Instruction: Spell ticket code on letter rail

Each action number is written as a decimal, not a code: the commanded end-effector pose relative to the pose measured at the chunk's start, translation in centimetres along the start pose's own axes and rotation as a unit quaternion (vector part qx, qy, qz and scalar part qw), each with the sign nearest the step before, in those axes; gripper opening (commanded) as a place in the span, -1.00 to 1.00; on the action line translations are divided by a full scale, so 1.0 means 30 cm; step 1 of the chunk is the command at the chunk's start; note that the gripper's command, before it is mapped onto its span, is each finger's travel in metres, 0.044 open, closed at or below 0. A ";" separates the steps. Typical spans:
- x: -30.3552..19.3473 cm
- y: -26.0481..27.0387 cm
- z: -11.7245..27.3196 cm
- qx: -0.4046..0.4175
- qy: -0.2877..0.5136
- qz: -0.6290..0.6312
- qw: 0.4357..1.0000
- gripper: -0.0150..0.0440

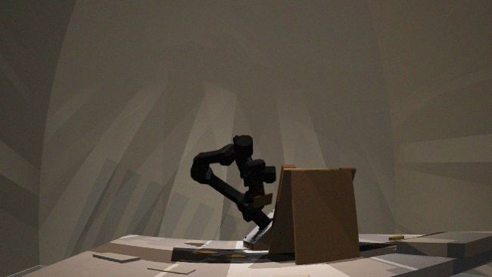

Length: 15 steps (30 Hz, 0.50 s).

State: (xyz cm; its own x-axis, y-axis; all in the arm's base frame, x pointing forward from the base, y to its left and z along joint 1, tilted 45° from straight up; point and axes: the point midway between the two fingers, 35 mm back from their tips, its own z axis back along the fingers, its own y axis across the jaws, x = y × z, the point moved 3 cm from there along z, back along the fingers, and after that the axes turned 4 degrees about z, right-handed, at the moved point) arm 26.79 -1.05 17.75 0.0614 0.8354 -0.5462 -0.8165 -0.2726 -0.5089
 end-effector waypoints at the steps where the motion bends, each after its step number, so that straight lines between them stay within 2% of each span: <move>1: 0.036 -0.038 0.015 -0.016 -0.014 -0.007 1.000 -0.49; 15: 0.230 -0.134 0.042 -0.029 -0.066 -0.083 0.994 -0.49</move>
State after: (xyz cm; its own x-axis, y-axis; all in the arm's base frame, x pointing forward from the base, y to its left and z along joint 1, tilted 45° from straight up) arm 29.23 5.23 16.84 0.0895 0.9103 -0.4041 -0.7758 -0.1907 -0.6015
